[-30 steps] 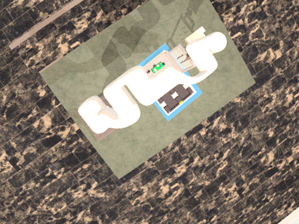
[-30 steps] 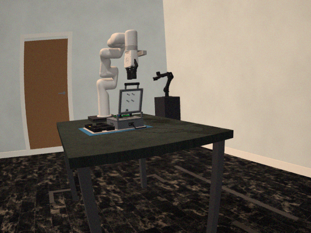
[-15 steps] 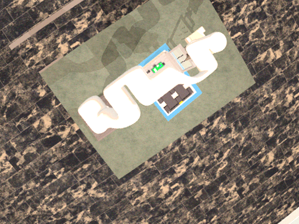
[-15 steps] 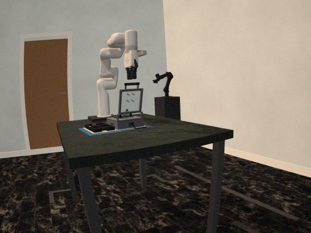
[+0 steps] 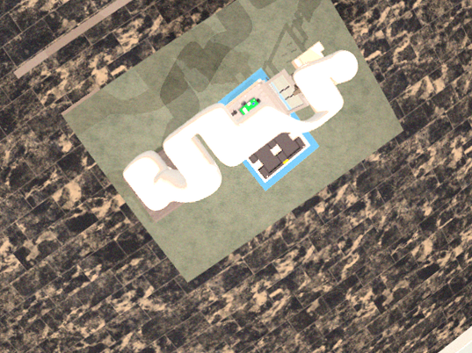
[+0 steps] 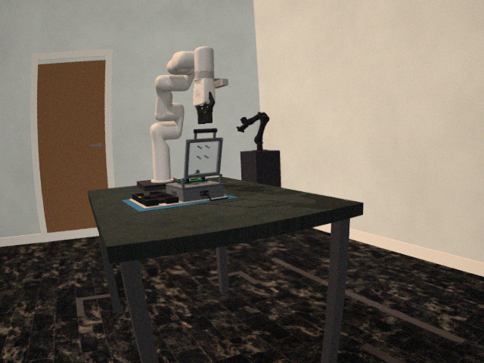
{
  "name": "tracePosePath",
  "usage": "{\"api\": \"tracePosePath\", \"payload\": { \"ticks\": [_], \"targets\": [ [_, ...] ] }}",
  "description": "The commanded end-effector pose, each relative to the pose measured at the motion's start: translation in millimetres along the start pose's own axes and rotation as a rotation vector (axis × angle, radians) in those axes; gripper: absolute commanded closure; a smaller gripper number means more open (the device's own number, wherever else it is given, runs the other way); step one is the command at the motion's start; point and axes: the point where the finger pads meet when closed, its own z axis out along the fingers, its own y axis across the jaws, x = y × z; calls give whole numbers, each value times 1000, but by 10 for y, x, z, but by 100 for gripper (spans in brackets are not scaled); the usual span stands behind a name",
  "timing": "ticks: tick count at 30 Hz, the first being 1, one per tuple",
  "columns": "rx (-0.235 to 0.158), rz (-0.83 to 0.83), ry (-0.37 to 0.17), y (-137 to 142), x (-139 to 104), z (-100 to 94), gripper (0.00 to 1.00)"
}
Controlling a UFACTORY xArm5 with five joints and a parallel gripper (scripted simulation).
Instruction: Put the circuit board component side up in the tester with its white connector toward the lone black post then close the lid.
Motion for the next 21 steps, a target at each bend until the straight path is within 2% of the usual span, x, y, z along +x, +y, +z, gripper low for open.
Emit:
{"api": "tracePosePath", "payload": {
  "ticks": [1, 10, 21],
  "targets": [
    [-5, 0, 0, 6, 0, -14, 48],
    [-5, 0, 0, 7, 0, 40, 48],
    [-5, 0, 0, 11, 2, 204, 48]
  ]
}}
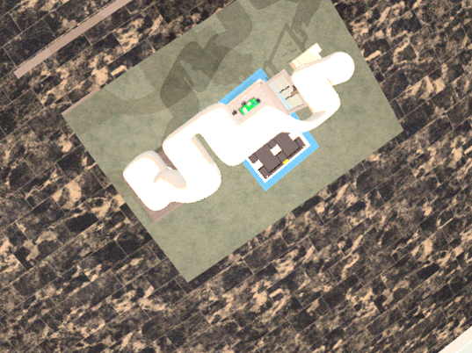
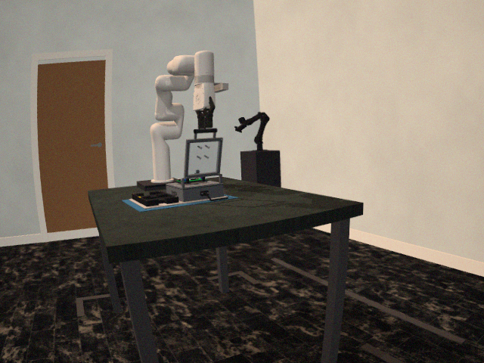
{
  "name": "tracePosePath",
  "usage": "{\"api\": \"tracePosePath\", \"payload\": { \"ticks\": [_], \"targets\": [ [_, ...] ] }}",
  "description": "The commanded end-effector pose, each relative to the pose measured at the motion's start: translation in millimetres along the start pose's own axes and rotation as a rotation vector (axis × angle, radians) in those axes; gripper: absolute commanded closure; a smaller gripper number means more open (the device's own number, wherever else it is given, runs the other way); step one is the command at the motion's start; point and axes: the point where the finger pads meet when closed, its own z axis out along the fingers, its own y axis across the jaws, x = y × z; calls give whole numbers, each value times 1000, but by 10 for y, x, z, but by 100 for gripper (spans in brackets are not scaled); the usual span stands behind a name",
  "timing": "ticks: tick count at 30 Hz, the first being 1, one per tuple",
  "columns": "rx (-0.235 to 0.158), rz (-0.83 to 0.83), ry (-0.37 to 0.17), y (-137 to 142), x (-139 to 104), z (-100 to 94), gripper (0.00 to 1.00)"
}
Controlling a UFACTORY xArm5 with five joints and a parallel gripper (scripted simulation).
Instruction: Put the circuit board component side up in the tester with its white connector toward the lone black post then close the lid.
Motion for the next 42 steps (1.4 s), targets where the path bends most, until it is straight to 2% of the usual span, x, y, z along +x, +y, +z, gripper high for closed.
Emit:
{"api": "tracePosePath", "payload": {
  "ticks": [1, 15, 33, 34, 42],
  "targets": [
    [-5, 0, 0, 9, 0, 41, 48],
    [-5, 0, 0, 12, 2, 180, 48],
    [-5, 0, 0, 12, 2, 192, 48],
    [-5, 0, 0, 12, 2, 192, 100],
    [-5, 0, 0, 12, 2, 192, 100]
  ]
}}
